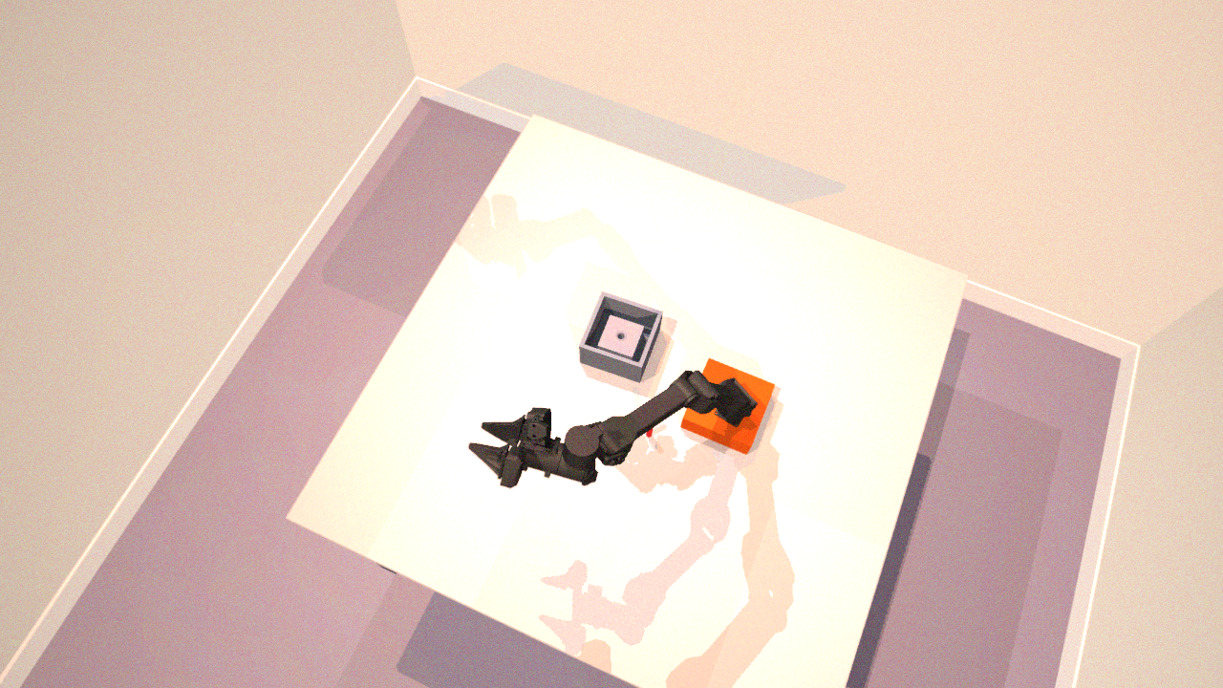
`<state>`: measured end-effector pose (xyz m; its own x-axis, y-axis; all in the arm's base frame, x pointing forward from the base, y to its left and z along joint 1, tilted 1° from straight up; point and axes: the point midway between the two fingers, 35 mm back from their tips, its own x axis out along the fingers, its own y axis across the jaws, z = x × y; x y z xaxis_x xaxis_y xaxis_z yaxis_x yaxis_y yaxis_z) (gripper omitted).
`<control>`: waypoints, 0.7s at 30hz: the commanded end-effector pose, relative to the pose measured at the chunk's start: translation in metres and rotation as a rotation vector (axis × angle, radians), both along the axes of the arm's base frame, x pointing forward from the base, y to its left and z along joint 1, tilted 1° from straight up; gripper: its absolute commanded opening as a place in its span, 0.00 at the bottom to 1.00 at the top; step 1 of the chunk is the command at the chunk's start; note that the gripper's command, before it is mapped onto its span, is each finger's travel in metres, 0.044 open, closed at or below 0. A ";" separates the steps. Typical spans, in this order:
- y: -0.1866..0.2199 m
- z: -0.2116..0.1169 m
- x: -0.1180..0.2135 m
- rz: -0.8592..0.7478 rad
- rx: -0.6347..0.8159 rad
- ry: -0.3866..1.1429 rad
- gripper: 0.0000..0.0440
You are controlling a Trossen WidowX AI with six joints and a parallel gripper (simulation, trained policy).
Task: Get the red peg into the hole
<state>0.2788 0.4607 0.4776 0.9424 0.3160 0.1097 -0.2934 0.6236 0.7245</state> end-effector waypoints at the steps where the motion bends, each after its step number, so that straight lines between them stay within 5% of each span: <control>1: 0.000 0.001 0.002 0.015 -0.015 -0.009 0.96; 7: -0.013 -0.019 0.032 0.098 -0.135 -0.002 1.00; 21: -0.085 -0.153 0.057 0.249 -0.378 0.391 1.00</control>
<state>0.3411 0.3851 0.3419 0.8077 0.4847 -0.3357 -0.2457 0.7942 0.5557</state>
